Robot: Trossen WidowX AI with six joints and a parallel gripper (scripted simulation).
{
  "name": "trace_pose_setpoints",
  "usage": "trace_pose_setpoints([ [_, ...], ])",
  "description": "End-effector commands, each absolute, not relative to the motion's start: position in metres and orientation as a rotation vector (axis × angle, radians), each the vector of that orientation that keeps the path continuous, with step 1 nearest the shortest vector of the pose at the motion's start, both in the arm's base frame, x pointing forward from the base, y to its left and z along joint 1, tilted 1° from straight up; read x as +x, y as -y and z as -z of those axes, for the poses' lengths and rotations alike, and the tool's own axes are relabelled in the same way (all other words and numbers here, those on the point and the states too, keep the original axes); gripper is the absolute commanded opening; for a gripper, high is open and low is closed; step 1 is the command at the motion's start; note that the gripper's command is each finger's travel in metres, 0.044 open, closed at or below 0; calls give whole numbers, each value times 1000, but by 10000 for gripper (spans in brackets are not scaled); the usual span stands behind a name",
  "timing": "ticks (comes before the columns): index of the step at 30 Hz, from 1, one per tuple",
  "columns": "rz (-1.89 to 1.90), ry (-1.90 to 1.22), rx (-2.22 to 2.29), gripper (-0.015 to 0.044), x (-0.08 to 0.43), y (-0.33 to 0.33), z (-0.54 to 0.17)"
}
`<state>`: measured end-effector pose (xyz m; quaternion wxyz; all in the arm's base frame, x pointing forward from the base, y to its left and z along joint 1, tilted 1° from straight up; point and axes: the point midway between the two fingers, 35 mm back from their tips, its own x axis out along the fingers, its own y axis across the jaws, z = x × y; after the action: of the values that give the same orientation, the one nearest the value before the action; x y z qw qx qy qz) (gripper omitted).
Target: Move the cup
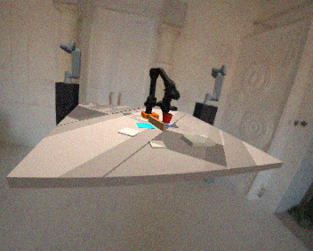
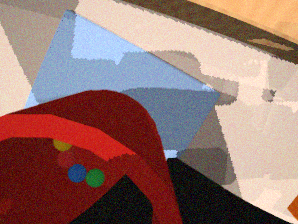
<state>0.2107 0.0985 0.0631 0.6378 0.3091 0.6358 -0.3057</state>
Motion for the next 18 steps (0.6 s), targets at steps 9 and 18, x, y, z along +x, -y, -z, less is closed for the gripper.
trace_pose_setpoints([
  [9,693,-1443,715,0,211,-99,-103],
  [18,694,-1443,715,0,211,-99,-114],
])
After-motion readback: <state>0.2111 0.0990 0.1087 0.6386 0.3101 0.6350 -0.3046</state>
